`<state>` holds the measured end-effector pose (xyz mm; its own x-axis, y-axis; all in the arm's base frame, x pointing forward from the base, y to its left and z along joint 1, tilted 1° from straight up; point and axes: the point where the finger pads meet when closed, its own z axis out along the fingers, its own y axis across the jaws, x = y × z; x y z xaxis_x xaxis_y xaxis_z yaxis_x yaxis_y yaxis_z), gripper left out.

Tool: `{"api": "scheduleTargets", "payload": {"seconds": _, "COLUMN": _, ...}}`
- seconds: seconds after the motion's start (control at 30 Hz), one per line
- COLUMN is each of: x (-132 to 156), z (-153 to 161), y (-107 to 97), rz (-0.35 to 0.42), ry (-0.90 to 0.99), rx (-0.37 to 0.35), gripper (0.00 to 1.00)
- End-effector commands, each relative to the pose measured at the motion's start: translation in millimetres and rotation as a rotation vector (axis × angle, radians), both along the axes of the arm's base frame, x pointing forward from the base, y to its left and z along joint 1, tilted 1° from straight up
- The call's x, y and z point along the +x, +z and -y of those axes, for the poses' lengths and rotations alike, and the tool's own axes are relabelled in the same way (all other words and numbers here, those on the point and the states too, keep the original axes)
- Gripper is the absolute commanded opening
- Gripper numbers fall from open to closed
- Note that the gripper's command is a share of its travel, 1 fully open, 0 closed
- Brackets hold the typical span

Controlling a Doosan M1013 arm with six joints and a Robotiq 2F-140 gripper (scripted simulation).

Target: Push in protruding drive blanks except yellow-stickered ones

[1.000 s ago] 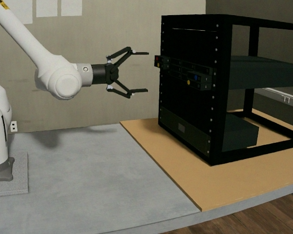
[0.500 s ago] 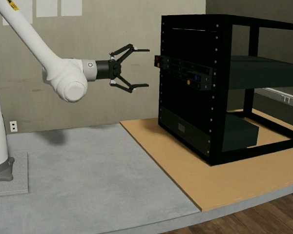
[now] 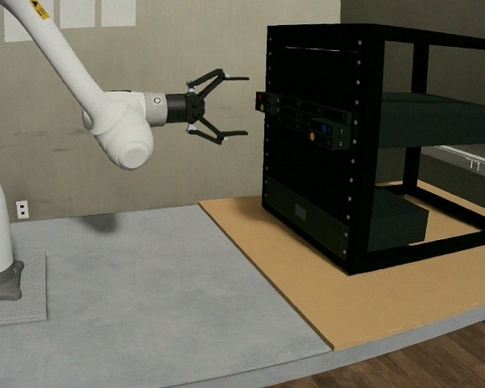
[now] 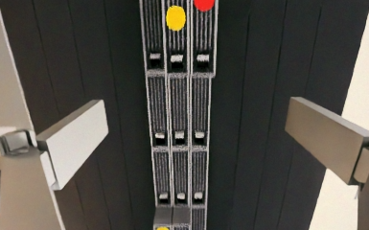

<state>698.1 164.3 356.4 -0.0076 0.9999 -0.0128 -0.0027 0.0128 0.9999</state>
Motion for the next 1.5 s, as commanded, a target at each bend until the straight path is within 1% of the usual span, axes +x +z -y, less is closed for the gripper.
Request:
{"api": "scheduleTargets", "payload": {"seconds": 0.0, "x": 8, "z": -17, "y": 2, "rz": 0.001, "ry": -0.002, "rx": 0.0, "gripper": 1.0}}
{"api": "scheduleTargets", "payload": {"seconds": 0.23, "x": 22, "z": -47, "y": 5, "rz": 0.001, "ry": -0.002, "rx": 0.0, "gripper": 1.0}}
{"api": "scheduleTargets", "payload": {"seconds": 0.3, "x": 22, "z": -47, "y": 5, "rz": 0.001, "ry": -0.002, "rx": 0.0, "gripper": 1.0}}
{"api": "scheduleTargets", "payload": {"seconds": 0.63, "x": 33, "z": -72, "y": 6, "rz": 0.001, "ry": -0.002, "rx": 0.0, "gripper": 1.0}}
{"api": "scheduleTargets", "payload": {"seconds": 1.47, "x": 35, "z": -76, "y": 7, "rz": 0.001, "ry": -0.002, "rx": 0.0, "gripper": 1.0}}
